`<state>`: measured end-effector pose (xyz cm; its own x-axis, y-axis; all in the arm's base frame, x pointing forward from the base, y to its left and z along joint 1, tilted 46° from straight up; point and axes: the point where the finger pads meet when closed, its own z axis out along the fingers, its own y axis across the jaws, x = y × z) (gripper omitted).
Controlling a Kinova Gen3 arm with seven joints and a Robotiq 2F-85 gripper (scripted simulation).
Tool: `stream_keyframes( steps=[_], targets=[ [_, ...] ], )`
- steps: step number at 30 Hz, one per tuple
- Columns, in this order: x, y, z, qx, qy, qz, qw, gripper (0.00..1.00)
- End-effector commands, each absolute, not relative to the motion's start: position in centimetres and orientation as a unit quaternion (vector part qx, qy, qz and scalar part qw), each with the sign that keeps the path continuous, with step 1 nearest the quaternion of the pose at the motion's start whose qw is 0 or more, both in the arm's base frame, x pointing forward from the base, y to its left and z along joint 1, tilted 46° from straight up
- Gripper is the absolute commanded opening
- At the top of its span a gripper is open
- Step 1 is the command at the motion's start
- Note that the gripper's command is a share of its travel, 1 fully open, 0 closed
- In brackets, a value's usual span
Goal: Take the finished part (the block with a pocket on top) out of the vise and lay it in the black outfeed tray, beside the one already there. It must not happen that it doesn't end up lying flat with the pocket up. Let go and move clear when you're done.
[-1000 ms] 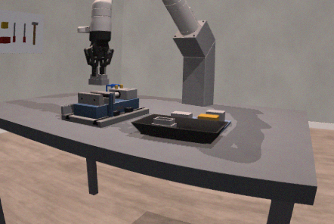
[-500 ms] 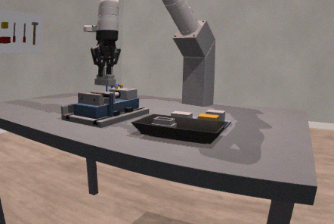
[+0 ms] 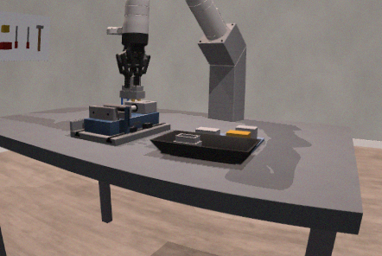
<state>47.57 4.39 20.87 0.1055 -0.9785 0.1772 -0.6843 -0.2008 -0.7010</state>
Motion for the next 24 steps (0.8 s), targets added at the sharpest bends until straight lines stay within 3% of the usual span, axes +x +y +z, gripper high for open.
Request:
stream_keyframes(
  steps=[1, 24],
  targets=[
    [47.5, 7.2, 20.5, -0.717, 0.577, -0.312, 0.236, 0.00],
    [46.5, 21.0, 19.0, -0.722, 0.571, -0.314, 0.232, 0.00]
  ],
)
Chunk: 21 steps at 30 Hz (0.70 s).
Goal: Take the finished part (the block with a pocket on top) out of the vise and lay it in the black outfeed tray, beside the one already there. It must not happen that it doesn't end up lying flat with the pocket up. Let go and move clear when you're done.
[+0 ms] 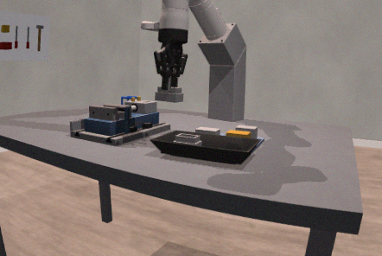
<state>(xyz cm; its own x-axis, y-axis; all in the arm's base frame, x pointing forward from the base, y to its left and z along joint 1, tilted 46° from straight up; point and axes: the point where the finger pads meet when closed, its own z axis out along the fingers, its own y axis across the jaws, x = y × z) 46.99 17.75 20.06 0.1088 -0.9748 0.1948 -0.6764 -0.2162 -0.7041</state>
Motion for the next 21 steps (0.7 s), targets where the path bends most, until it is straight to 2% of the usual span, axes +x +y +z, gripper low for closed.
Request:
stream_keyframes(
  steps=[1, 21],
  targets=[
    [46.4, 21.7, 19.0, -0.722, 0.571, -0.314, 0.232, 0.00],
    [45.8, 30.5, 18.0, -0.725, 0.567, -0.315, 0.230, 0.00]
  ],
)
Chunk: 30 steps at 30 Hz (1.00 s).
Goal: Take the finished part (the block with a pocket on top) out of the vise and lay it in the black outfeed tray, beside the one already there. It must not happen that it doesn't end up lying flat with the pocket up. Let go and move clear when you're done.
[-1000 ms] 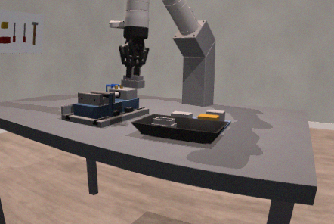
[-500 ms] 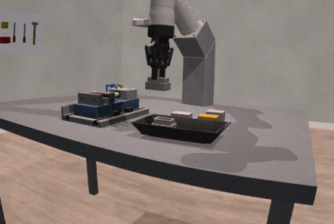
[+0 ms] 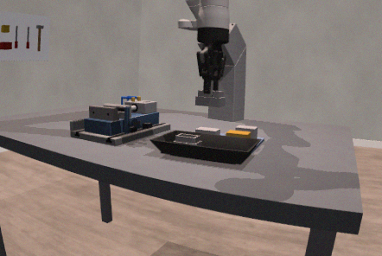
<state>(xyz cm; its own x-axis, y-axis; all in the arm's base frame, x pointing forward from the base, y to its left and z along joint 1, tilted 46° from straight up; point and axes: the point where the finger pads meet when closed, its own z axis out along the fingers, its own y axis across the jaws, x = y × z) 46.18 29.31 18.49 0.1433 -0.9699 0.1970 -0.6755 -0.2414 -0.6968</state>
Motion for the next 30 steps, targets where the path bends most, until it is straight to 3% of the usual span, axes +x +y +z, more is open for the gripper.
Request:
stream_keyframes(
  steps=[1, 30],
  targets=[
    [45.8, 30.9, 18.0, -0.726, 0.567, -0.315, 0.230, 0.00],
    [45.4, 33.8, 17.6, -0.727, 0.566, -0.315, 0.229, 0.00]
  ],
)
